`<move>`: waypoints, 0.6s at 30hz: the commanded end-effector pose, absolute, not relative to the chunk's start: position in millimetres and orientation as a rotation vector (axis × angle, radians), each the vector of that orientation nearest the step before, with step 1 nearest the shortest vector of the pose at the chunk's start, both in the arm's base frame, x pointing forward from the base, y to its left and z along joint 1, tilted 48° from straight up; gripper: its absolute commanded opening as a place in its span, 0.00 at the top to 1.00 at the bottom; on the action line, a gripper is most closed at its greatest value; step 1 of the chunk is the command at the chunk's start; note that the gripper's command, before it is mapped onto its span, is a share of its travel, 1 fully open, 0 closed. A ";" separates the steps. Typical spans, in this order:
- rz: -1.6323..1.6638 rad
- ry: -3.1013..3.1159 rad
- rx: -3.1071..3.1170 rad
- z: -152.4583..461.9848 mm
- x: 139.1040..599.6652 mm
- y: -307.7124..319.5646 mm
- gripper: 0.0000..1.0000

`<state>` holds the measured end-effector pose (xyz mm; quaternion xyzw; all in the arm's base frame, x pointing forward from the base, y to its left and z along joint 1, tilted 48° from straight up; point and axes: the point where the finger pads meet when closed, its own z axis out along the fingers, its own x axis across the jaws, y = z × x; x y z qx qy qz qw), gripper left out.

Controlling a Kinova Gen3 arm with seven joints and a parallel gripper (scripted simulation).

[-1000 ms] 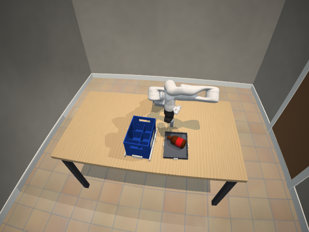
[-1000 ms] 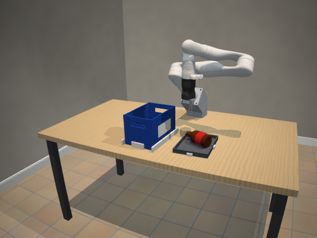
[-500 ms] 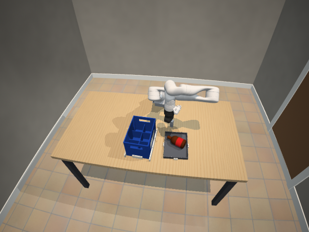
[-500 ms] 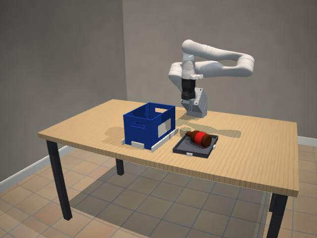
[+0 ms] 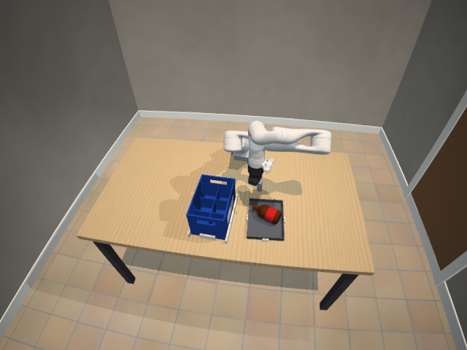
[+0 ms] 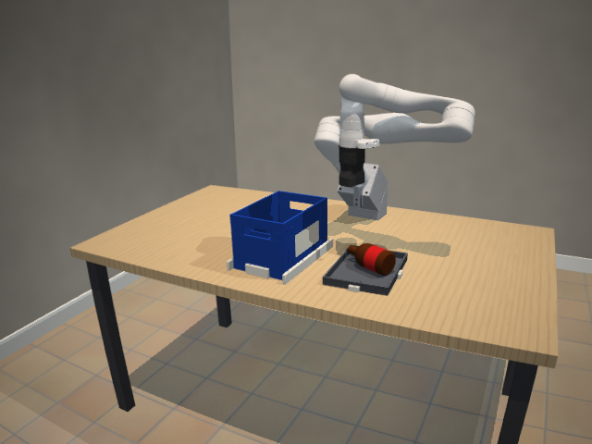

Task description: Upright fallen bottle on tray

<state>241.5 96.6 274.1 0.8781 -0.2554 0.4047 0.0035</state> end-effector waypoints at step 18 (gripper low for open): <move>1.150 -0.258 2.732 269.8 232.7 95.4 1.00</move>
